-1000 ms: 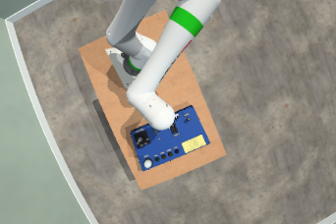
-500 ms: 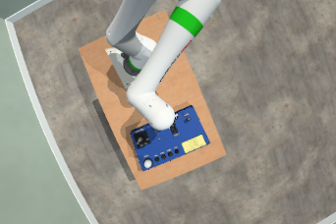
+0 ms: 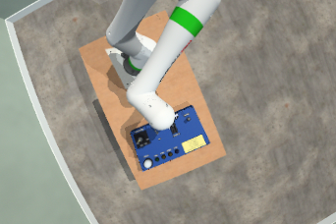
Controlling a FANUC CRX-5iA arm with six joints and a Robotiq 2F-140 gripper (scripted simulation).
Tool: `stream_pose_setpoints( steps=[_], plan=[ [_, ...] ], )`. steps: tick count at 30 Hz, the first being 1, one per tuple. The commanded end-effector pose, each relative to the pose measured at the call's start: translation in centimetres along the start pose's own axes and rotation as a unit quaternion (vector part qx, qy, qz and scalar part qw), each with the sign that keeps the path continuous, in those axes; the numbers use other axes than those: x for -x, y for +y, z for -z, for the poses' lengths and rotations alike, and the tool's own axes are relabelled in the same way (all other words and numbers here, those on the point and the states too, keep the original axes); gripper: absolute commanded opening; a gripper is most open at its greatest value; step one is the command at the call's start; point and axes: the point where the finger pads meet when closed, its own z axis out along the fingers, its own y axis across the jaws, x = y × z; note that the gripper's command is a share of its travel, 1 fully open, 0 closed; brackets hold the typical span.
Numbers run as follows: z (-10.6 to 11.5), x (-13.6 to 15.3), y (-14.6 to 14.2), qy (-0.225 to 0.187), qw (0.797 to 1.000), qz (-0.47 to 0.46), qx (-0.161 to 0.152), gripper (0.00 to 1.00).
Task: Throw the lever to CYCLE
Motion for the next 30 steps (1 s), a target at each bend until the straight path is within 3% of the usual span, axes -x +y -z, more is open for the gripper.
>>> stream_pose_setpoints(
  steps=[1,30],
  plan=[
    [0.01,-0.01,0.01,0.000,1.000,0.000,0.000,0.00],
    [0.17,-0.36,0.01,0.000,1.000,0.000,0.000,0.00]
  ],
)
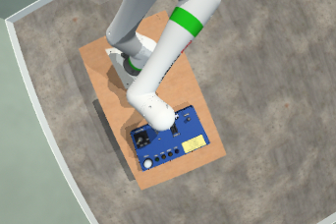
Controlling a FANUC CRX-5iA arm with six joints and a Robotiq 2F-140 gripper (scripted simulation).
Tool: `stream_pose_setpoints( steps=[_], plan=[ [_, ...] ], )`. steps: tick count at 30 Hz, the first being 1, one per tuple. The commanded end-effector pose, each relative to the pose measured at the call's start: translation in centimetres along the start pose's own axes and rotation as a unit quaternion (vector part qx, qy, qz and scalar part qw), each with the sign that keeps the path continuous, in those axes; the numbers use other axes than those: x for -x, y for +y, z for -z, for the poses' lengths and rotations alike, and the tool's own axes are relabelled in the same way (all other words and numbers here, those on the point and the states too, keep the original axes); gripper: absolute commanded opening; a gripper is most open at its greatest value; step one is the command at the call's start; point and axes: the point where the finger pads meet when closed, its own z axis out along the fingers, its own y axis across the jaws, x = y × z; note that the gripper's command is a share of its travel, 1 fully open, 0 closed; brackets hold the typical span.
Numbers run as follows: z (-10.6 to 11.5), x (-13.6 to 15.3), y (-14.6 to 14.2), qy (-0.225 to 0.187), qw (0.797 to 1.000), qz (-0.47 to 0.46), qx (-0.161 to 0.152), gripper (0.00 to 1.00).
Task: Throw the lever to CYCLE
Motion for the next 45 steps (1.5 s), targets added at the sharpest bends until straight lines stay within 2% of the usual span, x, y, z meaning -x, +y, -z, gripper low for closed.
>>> stream_pose_setpoints(
  steps=[1,45],
  plan=[
    [0.1,-0.1,0.0,0.001,1.000,0.000,0.000,0.00],
    [0.8,-4.5,0.0,0.000,1.000,0.000,0.000,0.00]
  ],
)
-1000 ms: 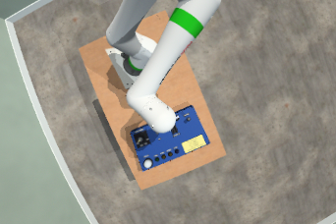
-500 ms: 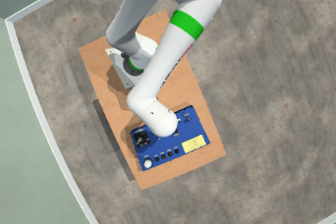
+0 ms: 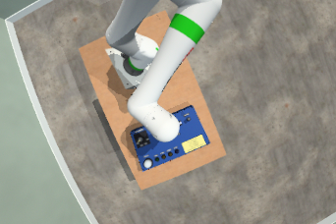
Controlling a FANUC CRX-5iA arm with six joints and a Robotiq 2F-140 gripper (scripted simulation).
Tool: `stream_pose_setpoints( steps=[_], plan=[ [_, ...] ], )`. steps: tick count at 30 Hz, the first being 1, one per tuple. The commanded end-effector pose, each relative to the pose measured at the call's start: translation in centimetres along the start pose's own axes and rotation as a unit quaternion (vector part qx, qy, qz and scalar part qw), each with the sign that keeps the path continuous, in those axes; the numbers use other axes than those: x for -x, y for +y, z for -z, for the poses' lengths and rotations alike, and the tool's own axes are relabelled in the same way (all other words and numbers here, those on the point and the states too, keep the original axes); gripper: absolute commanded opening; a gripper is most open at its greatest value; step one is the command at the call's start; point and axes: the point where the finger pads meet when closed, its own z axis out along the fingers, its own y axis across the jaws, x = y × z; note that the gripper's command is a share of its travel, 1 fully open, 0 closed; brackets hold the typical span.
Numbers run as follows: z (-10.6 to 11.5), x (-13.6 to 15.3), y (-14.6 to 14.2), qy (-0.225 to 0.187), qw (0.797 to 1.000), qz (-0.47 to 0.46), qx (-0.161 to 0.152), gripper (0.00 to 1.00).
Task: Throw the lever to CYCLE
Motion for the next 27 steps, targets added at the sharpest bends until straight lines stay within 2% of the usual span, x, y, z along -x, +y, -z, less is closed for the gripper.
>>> stream_pose_setpoints(
  steps=[1,27],
  plan=[
    [0.0,-0.2,0.0,0.000,1.000,0.000,0.000,0.00],
    [-0.7,-2.5,0.0,0.000,1.000,0.000,0.000,0.00]
  ],
)
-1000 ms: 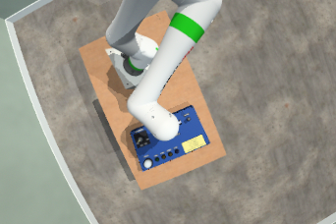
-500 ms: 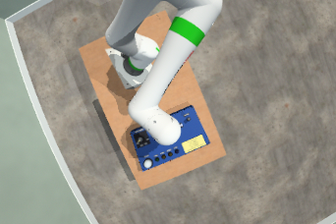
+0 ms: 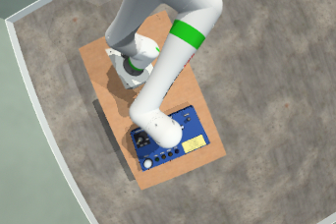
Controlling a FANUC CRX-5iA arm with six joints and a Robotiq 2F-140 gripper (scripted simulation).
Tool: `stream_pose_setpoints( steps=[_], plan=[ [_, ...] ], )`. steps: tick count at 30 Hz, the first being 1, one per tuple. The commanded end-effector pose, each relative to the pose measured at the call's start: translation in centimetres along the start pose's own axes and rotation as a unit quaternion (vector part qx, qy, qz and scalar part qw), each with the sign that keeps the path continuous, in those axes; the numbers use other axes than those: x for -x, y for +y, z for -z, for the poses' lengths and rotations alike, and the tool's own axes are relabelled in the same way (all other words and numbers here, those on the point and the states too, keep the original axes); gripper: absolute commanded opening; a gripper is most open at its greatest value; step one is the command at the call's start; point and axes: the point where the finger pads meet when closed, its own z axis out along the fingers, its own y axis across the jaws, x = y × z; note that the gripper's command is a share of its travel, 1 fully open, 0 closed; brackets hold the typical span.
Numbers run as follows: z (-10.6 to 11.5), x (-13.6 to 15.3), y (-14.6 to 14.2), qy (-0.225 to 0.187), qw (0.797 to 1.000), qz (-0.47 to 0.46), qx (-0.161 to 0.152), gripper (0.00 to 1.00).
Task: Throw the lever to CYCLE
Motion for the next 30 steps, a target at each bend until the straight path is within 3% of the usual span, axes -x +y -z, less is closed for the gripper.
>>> stream_pose_setpoints(
  steps=[1,30],
  plan=[
    [-0.04,-0.11,0.01,0.000,1.000,0.000,0.000,0.00],
    [-0.22,-0.49,0.01,0.000,1.000,0.000,0.000,0.00]
  ],
)
